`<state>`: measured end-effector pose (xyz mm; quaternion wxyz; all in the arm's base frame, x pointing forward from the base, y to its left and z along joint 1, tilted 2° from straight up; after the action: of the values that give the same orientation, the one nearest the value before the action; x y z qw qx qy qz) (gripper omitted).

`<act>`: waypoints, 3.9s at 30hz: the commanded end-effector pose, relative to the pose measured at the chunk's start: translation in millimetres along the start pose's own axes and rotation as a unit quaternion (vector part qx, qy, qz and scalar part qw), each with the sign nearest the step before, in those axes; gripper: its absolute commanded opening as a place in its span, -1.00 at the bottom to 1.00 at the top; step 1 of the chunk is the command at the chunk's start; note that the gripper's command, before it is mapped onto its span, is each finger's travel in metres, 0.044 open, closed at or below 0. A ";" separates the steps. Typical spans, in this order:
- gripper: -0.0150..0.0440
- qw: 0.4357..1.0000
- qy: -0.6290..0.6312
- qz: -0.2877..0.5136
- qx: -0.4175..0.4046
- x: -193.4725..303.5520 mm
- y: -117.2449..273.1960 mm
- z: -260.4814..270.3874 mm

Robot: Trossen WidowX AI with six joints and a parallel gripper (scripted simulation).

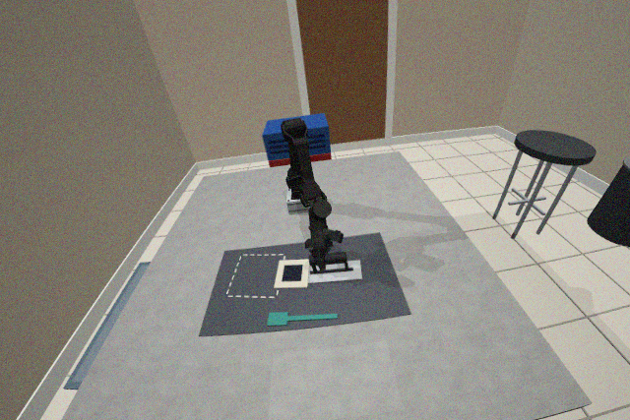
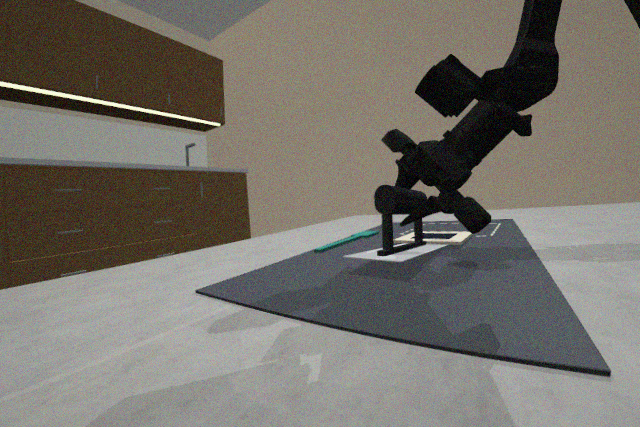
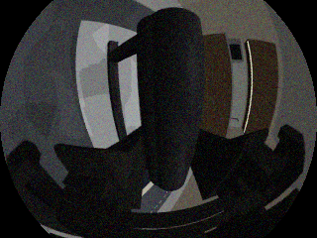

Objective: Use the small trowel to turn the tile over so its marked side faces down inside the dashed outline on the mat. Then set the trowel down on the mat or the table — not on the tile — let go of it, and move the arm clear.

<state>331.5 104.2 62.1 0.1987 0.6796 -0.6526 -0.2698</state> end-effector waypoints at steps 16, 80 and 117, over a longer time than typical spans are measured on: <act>-0.49 0.999 0.037 0.039 0.000 6.4 12.8 -15.1; -0.49 0.998 0.040 0.041 0.001 38.4 62.1 -72.5; -0.49 0.998 0.043 0.039 -0.004 38.4 61.6 -70.5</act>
<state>327.6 56.0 150.8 0.2403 0.6638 -0.6681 -0.2350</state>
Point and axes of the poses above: the point midway between the two fingers, 35 mm back from their tips, its own y axis back along the fingers, its own z axis across the jaws, x = y × z, the point moved 7 cm from there along y, back along the fingers, and after that the axes turned 3 degrees about y, right-handed, at the moved point
